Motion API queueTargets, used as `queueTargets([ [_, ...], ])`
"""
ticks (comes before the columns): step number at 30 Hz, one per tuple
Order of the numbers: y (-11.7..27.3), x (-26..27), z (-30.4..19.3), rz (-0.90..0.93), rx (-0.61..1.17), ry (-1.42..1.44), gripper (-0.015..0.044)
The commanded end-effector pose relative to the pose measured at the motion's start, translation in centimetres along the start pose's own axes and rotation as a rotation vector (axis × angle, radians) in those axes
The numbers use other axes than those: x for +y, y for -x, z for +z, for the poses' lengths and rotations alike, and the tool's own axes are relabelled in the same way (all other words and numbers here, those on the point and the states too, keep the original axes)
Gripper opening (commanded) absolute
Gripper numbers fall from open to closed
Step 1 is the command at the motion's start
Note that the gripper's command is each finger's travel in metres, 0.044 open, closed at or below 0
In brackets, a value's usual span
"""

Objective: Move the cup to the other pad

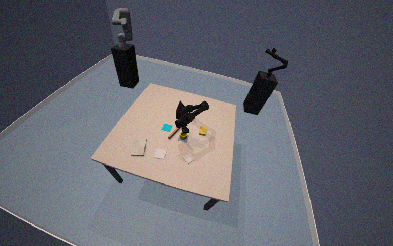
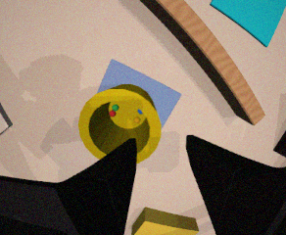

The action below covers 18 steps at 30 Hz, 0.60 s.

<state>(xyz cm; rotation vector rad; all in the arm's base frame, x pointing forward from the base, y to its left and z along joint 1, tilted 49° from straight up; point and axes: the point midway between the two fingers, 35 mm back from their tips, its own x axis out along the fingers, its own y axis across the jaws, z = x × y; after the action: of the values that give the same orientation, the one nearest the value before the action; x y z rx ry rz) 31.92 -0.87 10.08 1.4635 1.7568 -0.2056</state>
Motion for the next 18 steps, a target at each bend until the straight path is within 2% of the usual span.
queueTargets([
  [1, 0.2, 0.3, 0.0, 0.01, 0.008, -0.015, 0.0166],
  [18, -2.5, 0.4, 0.1, 0.01, 0.006, -0.015, 0.0166],
])
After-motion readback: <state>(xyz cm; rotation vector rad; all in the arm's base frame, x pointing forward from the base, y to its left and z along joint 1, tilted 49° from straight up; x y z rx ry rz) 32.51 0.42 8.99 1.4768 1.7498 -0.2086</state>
